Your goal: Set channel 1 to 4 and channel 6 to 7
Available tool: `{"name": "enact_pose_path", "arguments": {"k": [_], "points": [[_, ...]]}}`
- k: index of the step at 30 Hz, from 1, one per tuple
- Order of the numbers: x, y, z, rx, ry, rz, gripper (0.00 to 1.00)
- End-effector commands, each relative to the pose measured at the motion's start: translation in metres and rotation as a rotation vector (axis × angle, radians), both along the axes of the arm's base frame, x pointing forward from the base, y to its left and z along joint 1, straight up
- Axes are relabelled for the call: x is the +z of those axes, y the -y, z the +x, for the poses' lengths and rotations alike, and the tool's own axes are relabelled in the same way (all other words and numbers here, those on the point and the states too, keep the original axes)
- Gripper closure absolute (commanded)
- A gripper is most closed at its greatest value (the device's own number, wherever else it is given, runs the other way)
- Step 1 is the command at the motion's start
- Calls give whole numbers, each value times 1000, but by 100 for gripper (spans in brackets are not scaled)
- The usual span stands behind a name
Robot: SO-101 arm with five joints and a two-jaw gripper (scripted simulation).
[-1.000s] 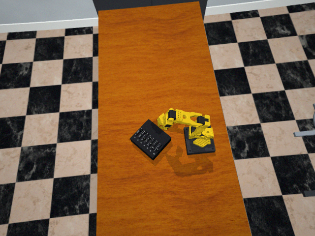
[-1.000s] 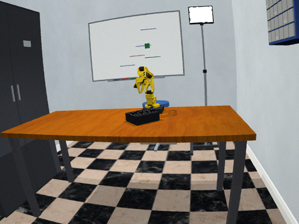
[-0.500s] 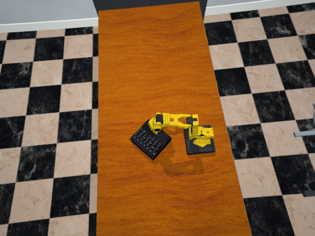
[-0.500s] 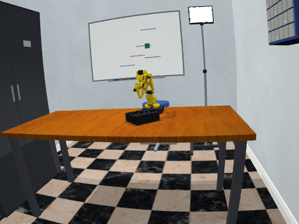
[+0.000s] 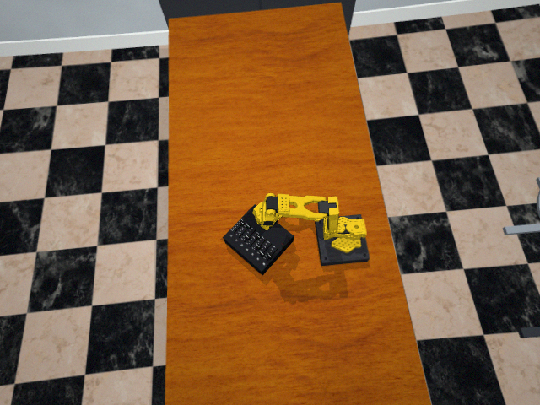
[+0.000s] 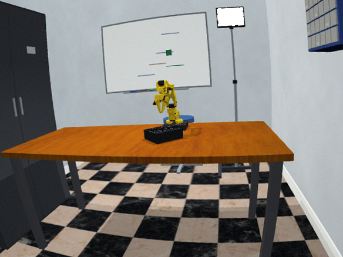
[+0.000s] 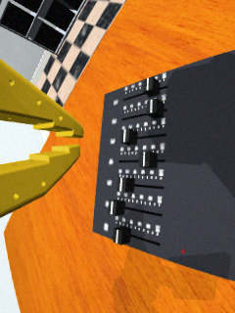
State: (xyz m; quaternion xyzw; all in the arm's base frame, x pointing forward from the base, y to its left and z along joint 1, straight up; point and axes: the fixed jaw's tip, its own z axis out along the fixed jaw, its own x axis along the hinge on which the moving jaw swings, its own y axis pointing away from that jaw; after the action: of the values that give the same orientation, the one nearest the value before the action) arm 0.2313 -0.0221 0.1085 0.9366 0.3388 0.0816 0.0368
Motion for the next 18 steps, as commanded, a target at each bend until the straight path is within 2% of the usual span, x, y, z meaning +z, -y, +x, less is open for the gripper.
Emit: {"name": "enact_pose_path", "arguments": {"k": [1,11,18], "points": [[-3,-3,0,4,-19,4,100],[-3,-3,0,4,-21,4,100],[-10,-6,5,8,-43,7,100]]}}
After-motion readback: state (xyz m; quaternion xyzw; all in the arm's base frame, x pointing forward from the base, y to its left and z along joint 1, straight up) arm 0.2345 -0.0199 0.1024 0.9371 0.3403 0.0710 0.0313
